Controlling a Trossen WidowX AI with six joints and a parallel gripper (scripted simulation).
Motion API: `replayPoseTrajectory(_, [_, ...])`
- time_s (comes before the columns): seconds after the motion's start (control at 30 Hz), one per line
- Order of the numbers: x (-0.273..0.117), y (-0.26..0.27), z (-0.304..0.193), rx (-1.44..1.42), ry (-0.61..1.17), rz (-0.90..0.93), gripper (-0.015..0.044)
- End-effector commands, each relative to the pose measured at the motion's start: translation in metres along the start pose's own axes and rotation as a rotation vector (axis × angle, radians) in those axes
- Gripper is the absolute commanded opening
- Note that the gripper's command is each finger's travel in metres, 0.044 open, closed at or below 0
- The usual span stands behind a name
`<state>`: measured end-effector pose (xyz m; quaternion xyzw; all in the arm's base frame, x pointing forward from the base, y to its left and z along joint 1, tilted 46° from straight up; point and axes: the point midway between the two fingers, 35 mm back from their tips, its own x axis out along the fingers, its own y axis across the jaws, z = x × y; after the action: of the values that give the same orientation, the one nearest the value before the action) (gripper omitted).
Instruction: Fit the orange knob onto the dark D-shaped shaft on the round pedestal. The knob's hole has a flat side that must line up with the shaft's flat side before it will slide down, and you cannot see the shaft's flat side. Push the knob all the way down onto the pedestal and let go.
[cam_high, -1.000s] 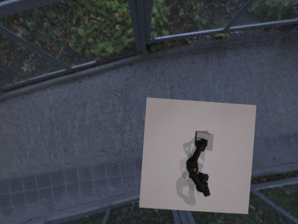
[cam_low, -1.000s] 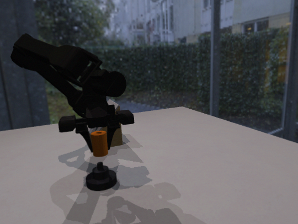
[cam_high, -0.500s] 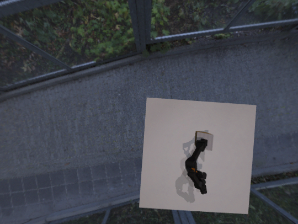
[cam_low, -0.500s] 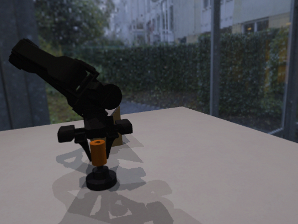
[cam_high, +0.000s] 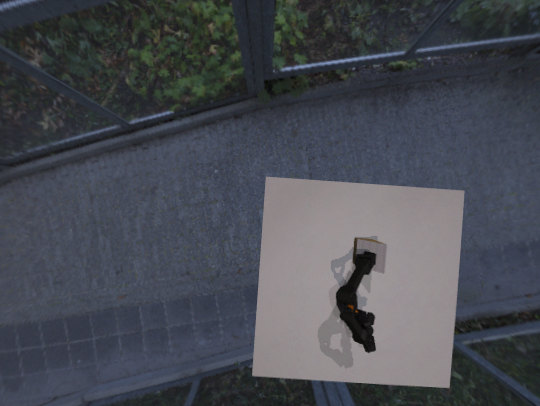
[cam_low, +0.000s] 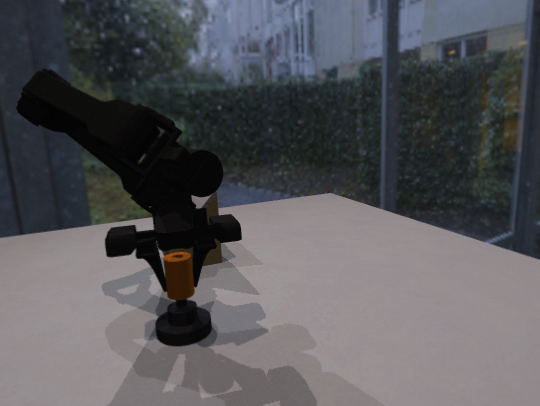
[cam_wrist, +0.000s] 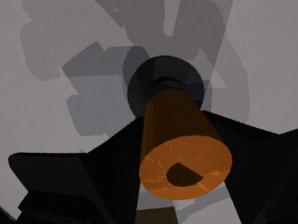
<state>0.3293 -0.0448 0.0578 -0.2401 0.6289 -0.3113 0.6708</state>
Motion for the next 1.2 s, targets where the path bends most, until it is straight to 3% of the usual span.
replayPoseTrajectory(0.0, [-0.0022,-0.0010,0.0031,0.007,-0.008,0.000,0.0000])
replayPoseTrajectory(1.17, [-0.0017,-0.0002,0.0014,0.007,-0.008,0.000,0.0000])
